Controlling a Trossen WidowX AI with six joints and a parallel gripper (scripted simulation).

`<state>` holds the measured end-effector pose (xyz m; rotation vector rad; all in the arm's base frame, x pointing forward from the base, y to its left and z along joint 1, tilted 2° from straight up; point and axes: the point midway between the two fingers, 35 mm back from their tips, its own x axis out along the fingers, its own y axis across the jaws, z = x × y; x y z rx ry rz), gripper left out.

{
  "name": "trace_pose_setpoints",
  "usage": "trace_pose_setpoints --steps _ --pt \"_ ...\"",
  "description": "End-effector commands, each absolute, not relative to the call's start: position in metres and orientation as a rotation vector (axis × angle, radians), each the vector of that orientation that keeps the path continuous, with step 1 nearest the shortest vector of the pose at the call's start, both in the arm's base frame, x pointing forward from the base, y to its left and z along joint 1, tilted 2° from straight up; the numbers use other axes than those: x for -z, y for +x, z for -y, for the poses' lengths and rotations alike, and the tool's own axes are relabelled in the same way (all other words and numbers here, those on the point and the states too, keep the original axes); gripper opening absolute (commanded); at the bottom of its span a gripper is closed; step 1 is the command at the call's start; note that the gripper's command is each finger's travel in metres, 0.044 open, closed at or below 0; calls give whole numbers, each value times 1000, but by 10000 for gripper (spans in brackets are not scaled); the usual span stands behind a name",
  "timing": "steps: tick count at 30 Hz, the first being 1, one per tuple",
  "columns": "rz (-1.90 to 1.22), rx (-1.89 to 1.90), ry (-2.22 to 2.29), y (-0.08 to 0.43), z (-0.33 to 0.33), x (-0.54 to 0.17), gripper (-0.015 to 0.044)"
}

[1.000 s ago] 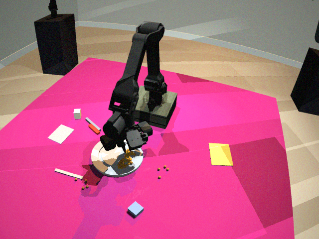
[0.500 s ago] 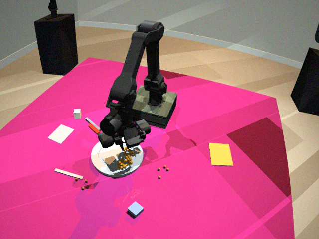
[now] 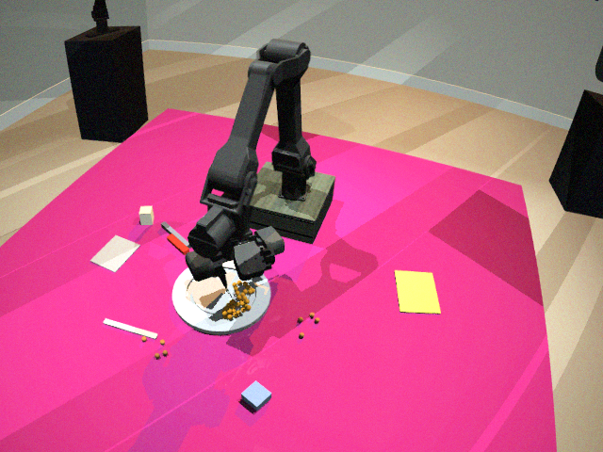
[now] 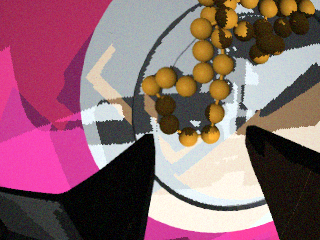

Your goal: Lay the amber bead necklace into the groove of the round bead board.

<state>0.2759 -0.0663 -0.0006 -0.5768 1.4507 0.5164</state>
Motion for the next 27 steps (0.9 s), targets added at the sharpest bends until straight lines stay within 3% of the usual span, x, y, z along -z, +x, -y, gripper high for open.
trace_pose_setpoints --steps 1,5,27 --pt "-1450 -517 -578 276 66 0 341" --pt "-1450 -517 -578 276 66 0 440" --pt "-1449 -520 -582 276 66 -2 440"
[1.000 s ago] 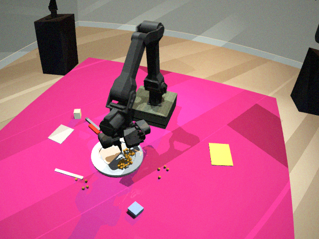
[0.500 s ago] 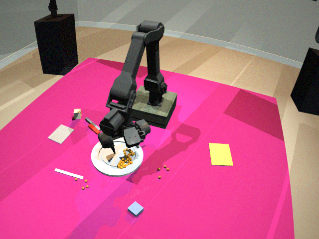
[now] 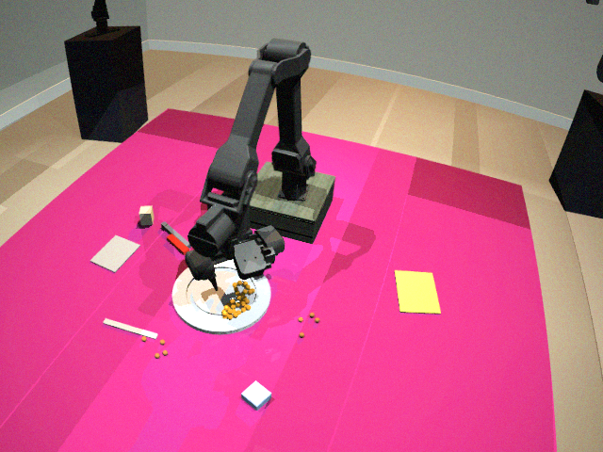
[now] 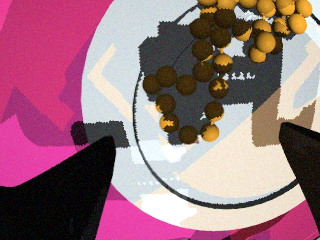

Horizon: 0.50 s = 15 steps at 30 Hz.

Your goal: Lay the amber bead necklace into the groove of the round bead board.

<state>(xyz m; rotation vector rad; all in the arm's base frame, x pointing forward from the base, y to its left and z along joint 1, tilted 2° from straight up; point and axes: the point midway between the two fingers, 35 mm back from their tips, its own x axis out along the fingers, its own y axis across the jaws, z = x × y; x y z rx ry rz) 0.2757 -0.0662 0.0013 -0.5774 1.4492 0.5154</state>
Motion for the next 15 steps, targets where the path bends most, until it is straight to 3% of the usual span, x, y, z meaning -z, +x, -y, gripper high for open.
trace_pose_setpoints --steps 1,8,13,15 --pt "-1449 -520 -582 276 66 -2 440" --pt "-1319 -892 -973 270 49 -32 256" --pt "-1313 -905 -986 270 49 -33 125" --pt "-1313 -905 -986 270 49 -33 120"
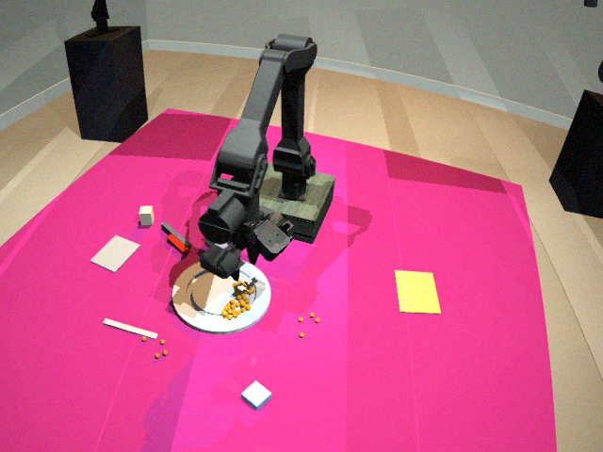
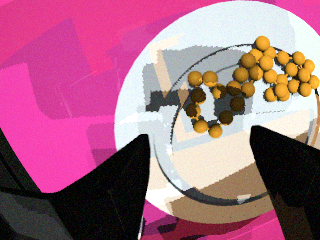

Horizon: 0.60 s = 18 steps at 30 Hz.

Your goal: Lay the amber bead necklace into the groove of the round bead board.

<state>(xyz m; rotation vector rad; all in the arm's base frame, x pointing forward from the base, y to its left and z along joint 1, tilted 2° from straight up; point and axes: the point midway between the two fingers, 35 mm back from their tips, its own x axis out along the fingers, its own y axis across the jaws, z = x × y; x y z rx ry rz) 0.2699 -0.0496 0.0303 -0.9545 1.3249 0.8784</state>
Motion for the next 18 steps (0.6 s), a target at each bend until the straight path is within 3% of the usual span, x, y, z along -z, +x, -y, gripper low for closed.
trace_pose_setpoints --steps 1,18 --pt "-1313 -905 -986 270 49 -33 120" --pt "-1311 -898 -982 272 49 -15 120"
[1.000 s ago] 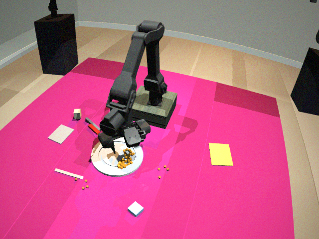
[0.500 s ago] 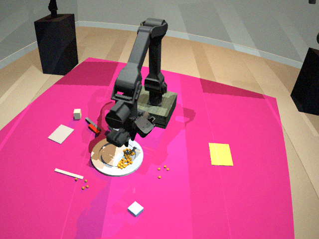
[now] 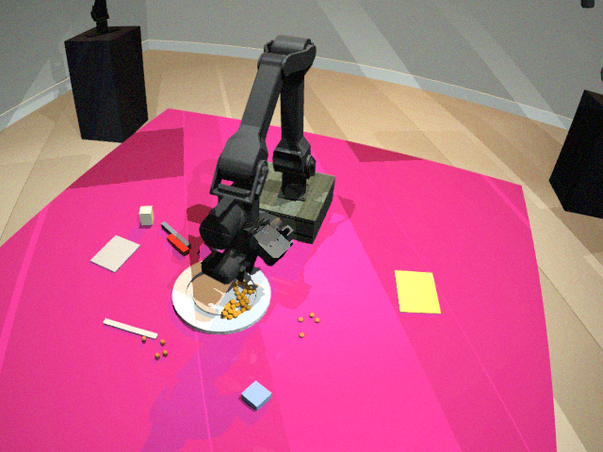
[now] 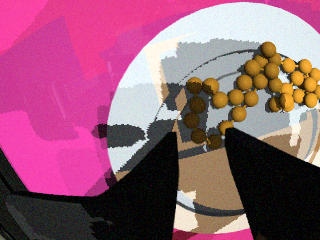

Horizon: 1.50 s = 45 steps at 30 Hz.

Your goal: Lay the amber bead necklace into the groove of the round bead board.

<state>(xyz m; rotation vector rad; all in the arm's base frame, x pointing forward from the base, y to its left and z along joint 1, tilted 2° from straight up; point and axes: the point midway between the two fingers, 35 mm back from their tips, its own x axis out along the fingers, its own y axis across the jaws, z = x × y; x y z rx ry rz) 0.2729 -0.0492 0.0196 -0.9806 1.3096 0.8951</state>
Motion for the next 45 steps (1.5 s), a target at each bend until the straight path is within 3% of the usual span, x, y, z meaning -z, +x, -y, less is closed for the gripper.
trace_pose_setpoints --steps 1,16,21,45 --pt "-1311 -899 -982 272 49 -13 120" --pt "-1314 -905 -986 272 50 7 120" --pt "-1315 -902 -979 272 49 5 0" --pt "-1315 -902 -979 272 49 5 0"
